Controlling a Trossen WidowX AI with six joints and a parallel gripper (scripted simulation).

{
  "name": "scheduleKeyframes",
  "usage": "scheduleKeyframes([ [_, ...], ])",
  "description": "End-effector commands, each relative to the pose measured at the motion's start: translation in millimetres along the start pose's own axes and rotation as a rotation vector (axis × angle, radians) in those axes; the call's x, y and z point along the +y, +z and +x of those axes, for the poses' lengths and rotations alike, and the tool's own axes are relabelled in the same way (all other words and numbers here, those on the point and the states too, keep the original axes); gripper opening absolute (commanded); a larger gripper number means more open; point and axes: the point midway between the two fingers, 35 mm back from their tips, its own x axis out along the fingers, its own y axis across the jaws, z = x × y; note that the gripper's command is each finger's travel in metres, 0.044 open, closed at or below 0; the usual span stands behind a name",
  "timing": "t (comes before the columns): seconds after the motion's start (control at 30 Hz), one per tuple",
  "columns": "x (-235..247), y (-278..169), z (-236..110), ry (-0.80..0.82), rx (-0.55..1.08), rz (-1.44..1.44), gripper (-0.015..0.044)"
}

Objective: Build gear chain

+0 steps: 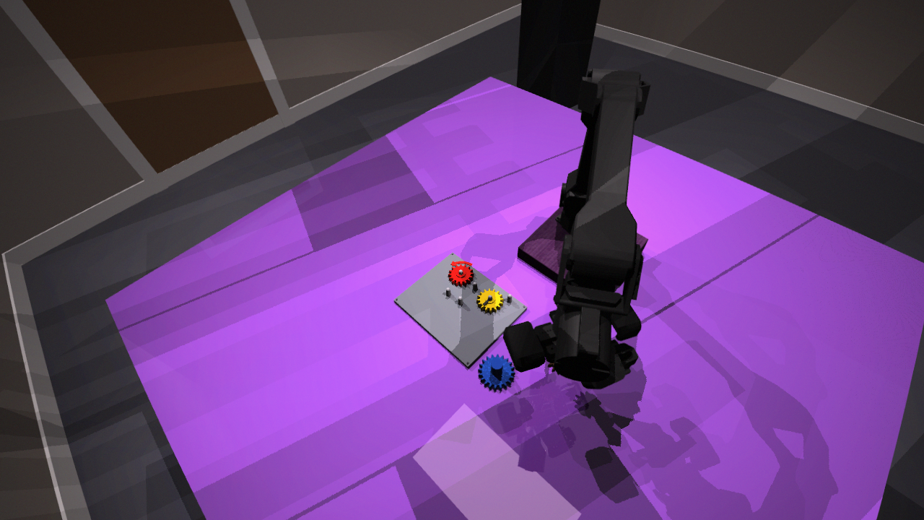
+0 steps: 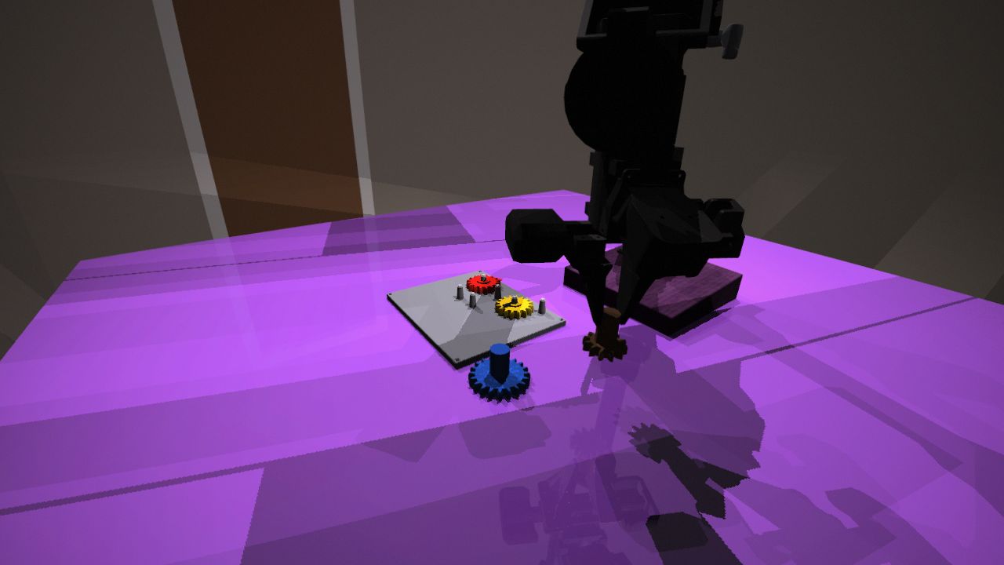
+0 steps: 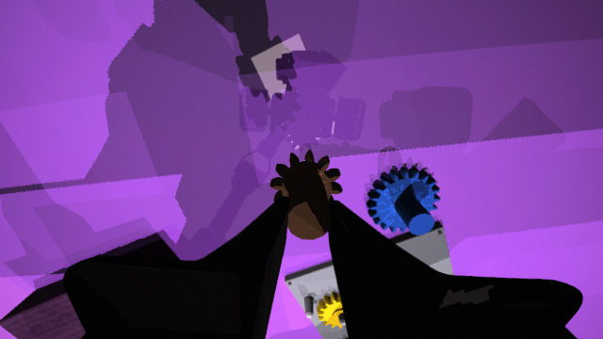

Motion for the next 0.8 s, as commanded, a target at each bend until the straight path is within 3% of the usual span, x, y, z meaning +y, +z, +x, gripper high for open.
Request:
scheduleKeyframes([
  [0.0, -1.0, 1.1, -9.5, -0.005, -0.003, -0.001, 0.0000],
  [0.77, 0.0, -0.9, -60.1, -0.005, -0.003, -0.001, 0.0000],
])
